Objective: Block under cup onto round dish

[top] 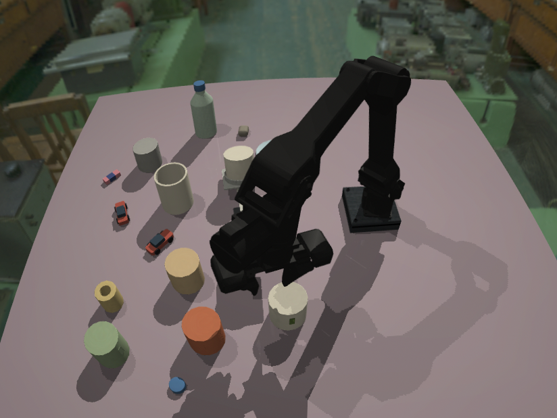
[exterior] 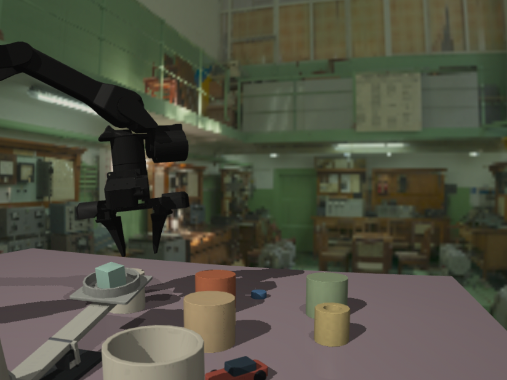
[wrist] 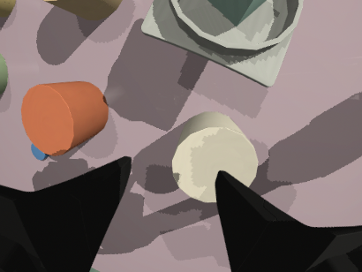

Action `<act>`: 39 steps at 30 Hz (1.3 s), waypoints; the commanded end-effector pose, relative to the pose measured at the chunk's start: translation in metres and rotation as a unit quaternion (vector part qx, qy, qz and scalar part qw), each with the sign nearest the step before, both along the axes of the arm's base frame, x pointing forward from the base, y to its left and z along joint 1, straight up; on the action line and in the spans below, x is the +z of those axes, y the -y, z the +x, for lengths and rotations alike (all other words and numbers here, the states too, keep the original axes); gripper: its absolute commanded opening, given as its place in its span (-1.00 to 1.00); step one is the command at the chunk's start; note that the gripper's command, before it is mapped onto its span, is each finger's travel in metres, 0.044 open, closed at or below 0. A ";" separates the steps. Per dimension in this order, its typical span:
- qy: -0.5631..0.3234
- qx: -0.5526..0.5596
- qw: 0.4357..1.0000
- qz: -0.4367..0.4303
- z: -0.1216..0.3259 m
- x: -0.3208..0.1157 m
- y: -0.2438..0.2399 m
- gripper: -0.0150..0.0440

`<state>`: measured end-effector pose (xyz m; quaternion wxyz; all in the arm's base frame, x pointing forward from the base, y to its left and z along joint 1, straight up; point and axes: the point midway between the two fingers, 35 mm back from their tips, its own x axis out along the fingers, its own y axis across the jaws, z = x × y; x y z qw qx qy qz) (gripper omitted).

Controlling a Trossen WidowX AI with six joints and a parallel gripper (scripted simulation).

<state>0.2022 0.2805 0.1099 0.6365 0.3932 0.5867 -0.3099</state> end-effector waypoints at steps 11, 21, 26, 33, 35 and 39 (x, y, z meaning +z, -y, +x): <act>0.017 0.238 0.970 -0.033 0.013 0.010 0.018 0.39; 0.024 0.400 0.914 -0.055 0.021 0.014 0.030 0.39; 0.026 0.477 0.876 -0.062 0.024 0.016 0.035 0.39; 0.029 0.576 0.813 -0.072 0.031 0.020 0.045 0.39; 0.030 0.603 0.794 -0.076 0.033 0.021 0.049 0.39; 0.030 0.654 0.751 -0.083 0.036 0.024 0.057 0.39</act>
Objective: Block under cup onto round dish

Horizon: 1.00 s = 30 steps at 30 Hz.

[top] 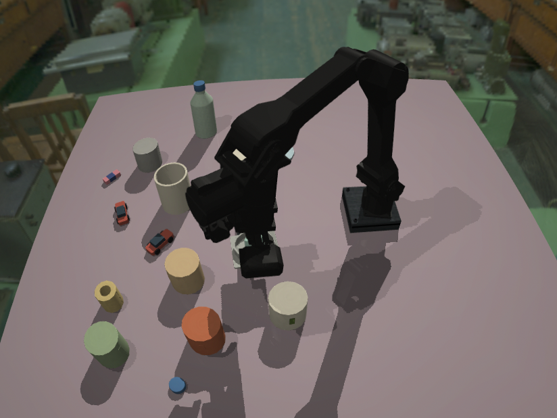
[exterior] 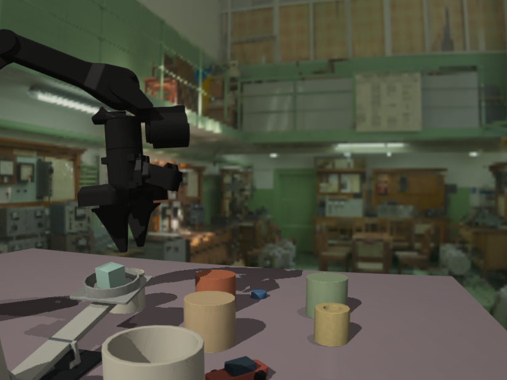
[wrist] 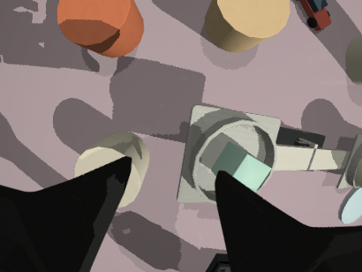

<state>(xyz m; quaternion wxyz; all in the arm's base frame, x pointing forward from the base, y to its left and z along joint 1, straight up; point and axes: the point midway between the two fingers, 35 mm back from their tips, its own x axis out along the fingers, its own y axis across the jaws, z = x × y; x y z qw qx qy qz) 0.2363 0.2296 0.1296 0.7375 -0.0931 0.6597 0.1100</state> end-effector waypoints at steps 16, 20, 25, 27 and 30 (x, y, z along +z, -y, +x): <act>-0.010 0.324 0.945 -0.036 0.009 0.009 0.031 0.39; -0.013 0.389 0.920 -0.041 0.010 0.010 0.037 0.39; -0.017 0.467 0.883 -0.045 0.011 0.012 0.045 0.39; -0.018 0.497 0.866 -0.047 0.012 0.013 0.048 0.39; -0.020 0.542 0.839 -0.048 0.012 0.013 0.052 0.39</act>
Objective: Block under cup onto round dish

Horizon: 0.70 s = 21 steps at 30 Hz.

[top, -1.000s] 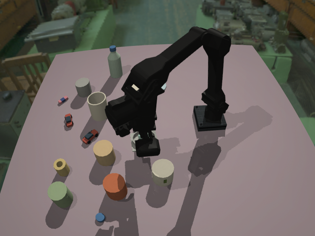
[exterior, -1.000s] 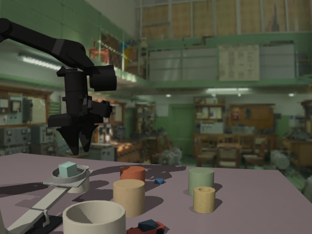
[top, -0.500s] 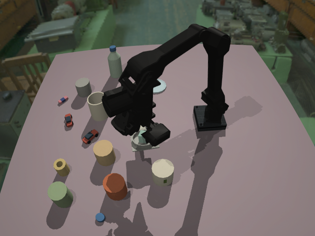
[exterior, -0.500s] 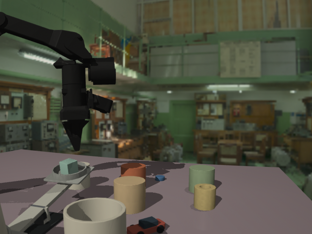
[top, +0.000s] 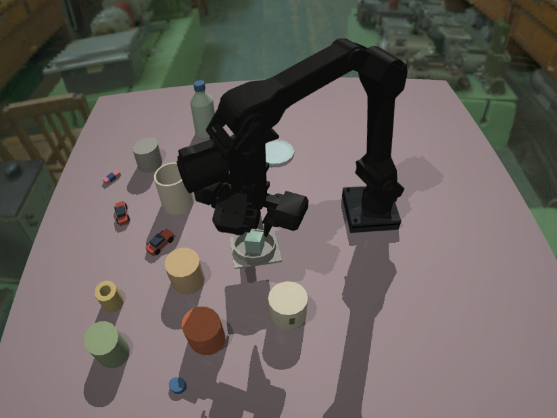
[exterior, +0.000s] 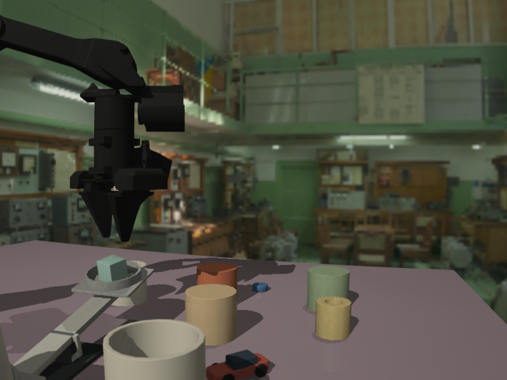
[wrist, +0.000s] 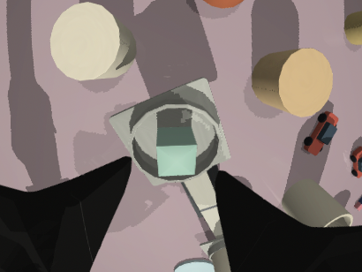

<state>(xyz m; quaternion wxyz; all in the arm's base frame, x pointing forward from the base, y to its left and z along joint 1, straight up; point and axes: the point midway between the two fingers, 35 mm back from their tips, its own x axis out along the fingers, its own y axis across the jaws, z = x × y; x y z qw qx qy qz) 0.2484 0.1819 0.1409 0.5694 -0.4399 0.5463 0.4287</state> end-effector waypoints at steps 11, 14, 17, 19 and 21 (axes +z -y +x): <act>-0.006 0.082 0.997 -0.002 0.000 -0.001 0.007 0.39; -0.006 0.082 0.997 -0.002 0.001 -0.012 0.007 0.39; -0.006 0.082 0.997 -0.002 0.001 -0.013 0.007 0.39; -0.006 0.082 0.997 -0.002 0.001 -0.015 0.007 0.39; -0.006 0.082 0.997 -0.002 0.001 -0.018 0.007 0.39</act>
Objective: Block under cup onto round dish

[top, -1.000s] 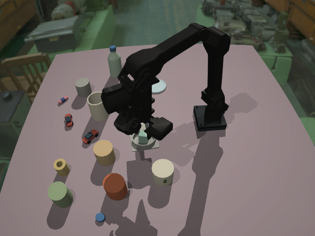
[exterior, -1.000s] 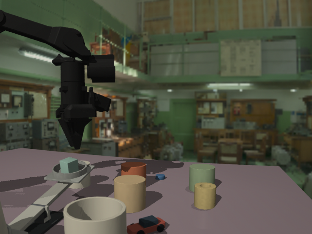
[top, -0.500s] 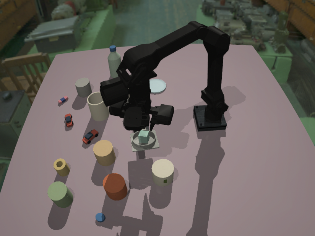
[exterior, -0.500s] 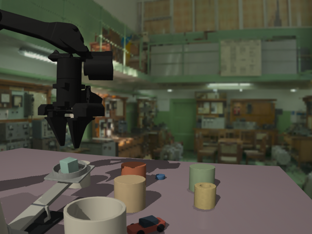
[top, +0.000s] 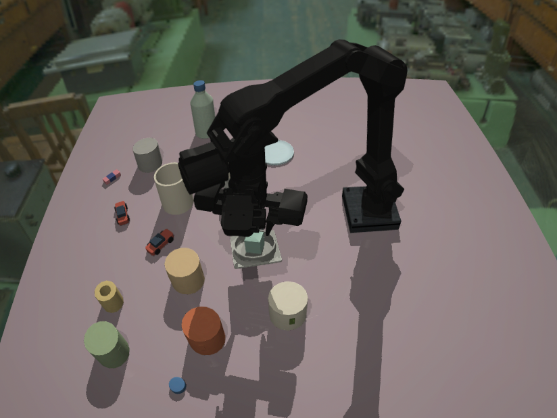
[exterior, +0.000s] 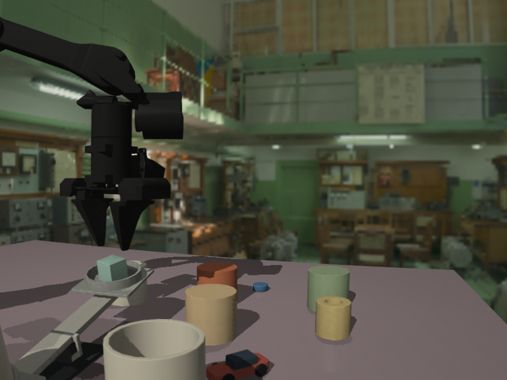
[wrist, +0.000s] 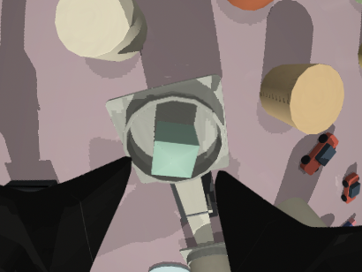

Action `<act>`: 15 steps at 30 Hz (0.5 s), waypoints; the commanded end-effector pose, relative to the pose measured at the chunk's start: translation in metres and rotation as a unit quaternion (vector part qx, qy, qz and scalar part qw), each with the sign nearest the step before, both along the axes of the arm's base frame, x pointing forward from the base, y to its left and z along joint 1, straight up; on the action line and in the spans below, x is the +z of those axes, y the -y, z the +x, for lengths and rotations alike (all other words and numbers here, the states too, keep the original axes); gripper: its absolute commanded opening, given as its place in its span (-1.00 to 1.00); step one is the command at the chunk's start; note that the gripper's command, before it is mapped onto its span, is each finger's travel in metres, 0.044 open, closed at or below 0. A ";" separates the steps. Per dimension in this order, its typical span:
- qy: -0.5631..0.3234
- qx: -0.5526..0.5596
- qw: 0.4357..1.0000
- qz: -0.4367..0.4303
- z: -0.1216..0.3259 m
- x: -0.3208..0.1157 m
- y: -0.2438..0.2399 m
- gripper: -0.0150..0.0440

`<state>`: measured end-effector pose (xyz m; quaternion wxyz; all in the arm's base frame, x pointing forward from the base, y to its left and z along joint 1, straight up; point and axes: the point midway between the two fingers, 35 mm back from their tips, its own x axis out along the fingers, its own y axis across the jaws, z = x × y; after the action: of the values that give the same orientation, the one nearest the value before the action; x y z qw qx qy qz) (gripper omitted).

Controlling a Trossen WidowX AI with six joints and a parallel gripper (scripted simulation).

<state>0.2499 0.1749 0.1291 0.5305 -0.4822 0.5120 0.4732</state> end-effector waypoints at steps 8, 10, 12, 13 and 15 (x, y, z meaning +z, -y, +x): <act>-0.003 0.002 1.000 0.000 0.000 -0.019 -0.001 0.39; -0.003 0.002 1.000 0.000 0.000 -0.022 -0.001 0.39; -0.003 0.002 1.000 0.000 0.000 -0.026 -0.001 0.39; -0.003 0.002 1.000 0.000 0.000 -0.027 -0.001 0.39; -0.003 0.002 1.000 0.000 0.000 -0.030 -0.001 0.39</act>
<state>0.2509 0.1754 0.1067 0.5317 -0.4824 0.5106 0.4731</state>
